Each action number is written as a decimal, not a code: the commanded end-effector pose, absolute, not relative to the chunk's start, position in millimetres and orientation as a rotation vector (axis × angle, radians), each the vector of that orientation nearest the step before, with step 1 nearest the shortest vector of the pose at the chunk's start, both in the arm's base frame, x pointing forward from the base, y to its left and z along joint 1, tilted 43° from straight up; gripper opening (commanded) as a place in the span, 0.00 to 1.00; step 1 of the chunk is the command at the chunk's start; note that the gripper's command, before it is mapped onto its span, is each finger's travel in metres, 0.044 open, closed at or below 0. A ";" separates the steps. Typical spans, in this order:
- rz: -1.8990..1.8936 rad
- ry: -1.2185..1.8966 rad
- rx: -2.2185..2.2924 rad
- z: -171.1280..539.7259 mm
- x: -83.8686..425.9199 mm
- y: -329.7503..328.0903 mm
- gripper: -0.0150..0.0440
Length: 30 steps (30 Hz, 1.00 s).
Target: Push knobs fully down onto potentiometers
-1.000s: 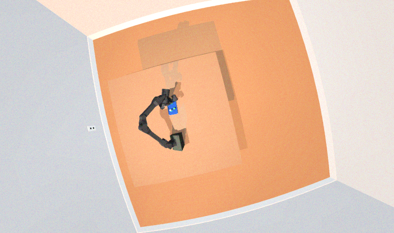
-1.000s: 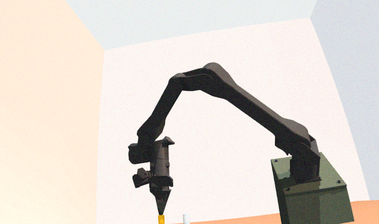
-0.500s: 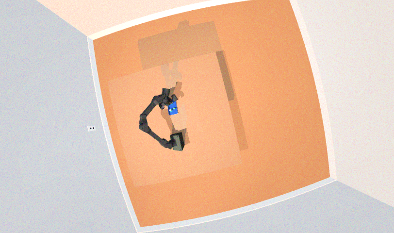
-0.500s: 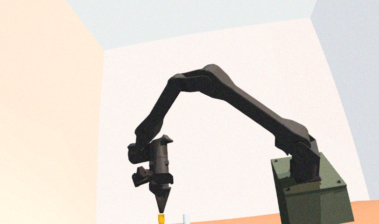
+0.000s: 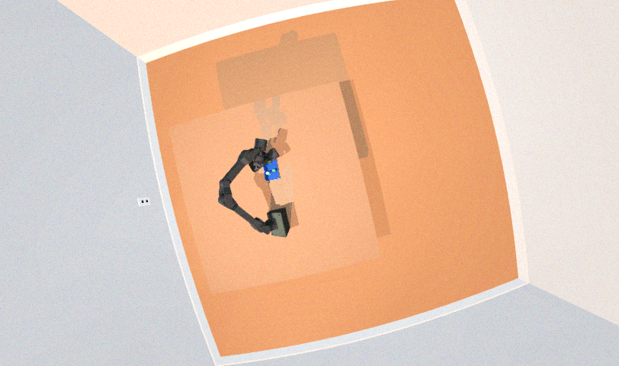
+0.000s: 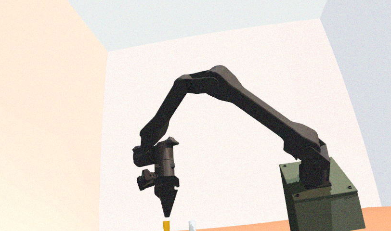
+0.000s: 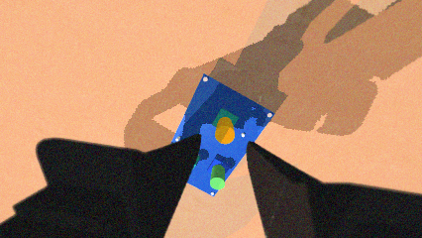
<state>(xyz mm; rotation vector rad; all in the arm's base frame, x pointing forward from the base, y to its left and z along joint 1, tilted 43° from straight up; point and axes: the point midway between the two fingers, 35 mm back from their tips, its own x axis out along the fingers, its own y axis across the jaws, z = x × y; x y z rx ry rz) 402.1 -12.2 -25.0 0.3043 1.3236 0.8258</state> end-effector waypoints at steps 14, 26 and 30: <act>0.823 1.333 0.300 -4.8 228.8 -20.6 1.00; 0.824 1.333 0.300 -4.8 220.8 -18.9 1.00; 0.824 1.333 0.300 -4.8 220.8 -18.9 1.00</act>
